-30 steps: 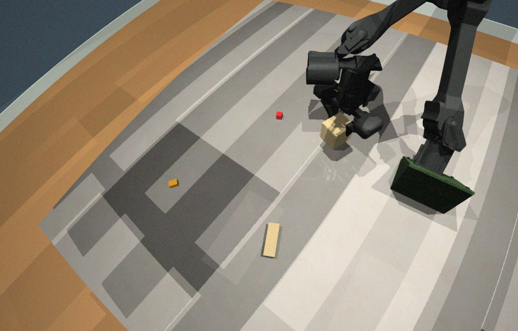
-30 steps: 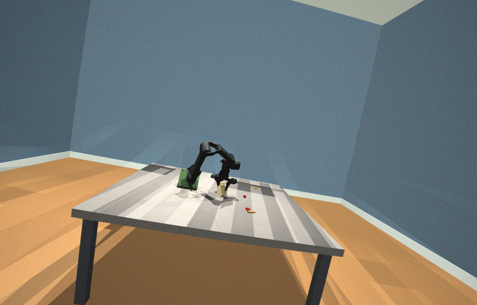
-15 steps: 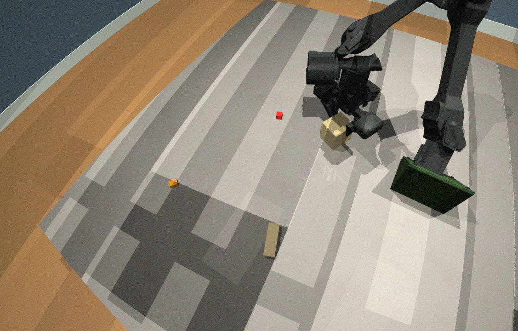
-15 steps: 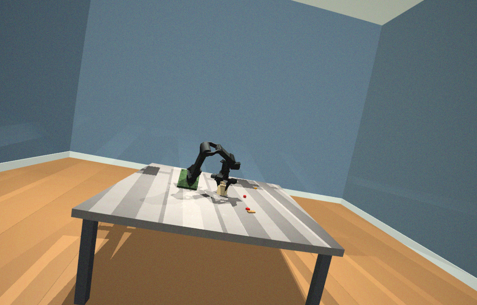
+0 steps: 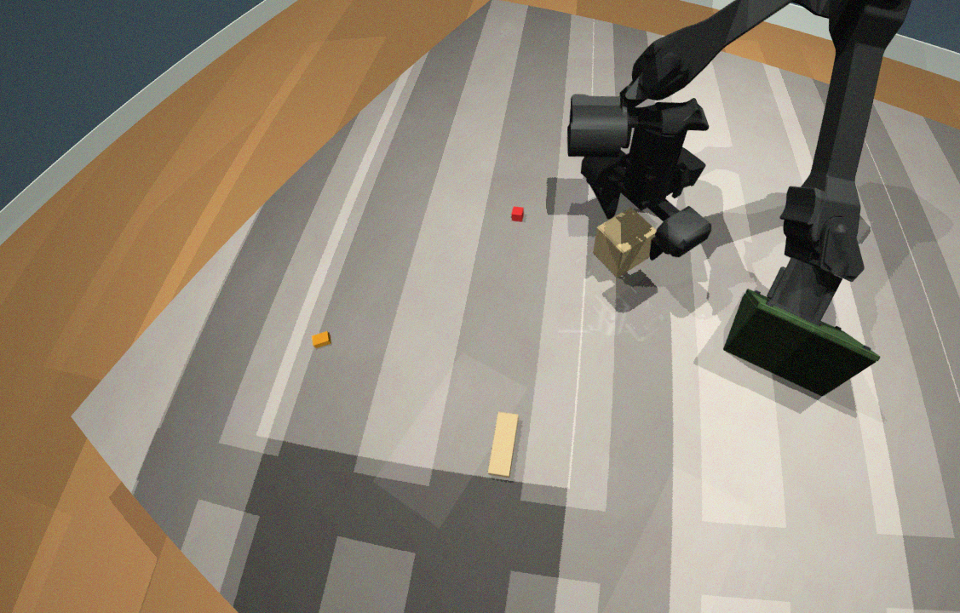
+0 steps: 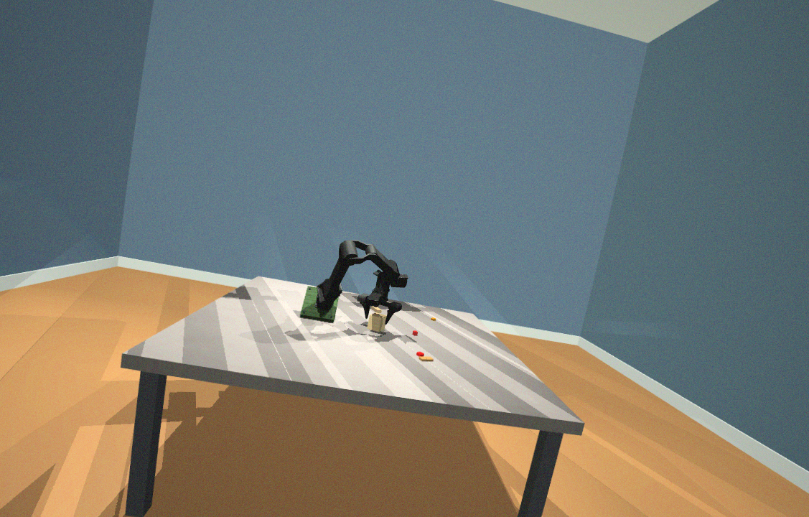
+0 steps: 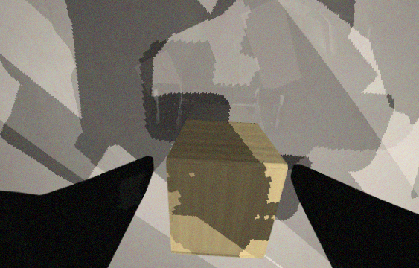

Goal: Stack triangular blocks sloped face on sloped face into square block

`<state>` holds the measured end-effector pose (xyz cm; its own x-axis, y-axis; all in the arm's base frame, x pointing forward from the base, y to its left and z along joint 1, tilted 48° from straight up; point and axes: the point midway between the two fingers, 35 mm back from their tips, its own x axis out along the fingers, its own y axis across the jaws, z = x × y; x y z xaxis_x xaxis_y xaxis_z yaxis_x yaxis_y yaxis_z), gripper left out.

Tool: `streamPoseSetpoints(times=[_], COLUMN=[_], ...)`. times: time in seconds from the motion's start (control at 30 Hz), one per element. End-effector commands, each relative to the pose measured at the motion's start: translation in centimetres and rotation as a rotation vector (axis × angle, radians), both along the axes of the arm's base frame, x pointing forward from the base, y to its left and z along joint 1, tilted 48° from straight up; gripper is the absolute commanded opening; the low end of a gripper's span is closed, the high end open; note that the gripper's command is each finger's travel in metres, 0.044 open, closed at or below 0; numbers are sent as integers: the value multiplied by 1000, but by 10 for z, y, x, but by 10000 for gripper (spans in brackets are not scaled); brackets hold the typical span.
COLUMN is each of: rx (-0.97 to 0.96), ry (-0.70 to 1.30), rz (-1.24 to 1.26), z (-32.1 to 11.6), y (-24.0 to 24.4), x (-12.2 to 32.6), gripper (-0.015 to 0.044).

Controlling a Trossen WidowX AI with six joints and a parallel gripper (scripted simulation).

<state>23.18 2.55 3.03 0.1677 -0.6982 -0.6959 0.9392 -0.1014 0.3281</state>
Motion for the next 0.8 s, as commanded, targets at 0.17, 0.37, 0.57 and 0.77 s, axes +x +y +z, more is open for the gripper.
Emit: streamPoseSetpoints(times=[0.17,0.37,0.57,0.77], rx=[10,5,10,10], ry=[1,0,-5,-5], rz=[1,-1,14,14], z=[59,75,70,70], y=[64,77,75,75], x=[-11,-18,-15,-15], gripper=[440,440,440,440])
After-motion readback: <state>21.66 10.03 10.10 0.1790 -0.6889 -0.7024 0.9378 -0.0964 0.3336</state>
